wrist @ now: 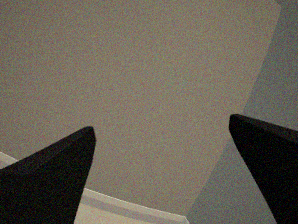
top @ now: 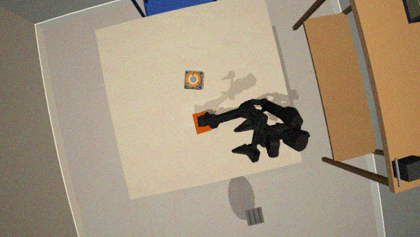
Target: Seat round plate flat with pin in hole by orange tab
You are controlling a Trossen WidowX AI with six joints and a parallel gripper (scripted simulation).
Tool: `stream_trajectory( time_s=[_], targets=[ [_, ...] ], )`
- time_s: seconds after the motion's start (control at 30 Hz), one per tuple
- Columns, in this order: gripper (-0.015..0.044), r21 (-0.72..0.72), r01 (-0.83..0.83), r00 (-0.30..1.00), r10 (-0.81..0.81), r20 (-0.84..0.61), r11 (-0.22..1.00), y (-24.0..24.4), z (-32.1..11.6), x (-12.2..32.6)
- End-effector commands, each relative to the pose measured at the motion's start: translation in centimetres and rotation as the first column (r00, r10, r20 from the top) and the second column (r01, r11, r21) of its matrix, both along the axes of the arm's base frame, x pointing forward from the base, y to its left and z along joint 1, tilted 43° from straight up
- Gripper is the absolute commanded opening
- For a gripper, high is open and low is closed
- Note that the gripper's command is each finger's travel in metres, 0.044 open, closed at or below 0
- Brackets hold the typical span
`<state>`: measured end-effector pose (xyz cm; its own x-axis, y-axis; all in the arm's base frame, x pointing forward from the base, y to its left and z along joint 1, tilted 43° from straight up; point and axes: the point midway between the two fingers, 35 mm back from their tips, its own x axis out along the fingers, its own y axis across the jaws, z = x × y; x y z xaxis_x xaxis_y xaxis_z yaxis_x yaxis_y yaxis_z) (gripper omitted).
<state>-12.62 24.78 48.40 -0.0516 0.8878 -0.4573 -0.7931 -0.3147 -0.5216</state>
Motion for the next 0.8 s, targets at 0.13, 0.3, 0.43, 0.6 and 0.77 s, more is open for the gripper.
stream_trajectory(
  time_s=[0.13, 0.3, 0.43, 0.6, 0.77],
  targets=[
    [0.0269, -0.063, 0.156, 0.987, -0.154, 0.036, 0.986, 4.0, -2.7, 2.5],
    [0.0138, -0.123, 0.354, 0.935, -0.349, 0.063, 0.927, 7.8, -5.9, 6.4],
    [0.0033, -0.165, 0.544, 0.838, -0.543, 0.057, 0.823, 10.0, -8.7, 12.1],
    [0.0000, -0.220, 0.668, 0.743, -0.655, 0.140, 0.711, 11.3, -12.2, 17.6],
    [0.0000, -0.285, 0.822, 0.553, -0.809, 0.200, 0.492, 11.4, -17.5, 25.4]
  ],
)
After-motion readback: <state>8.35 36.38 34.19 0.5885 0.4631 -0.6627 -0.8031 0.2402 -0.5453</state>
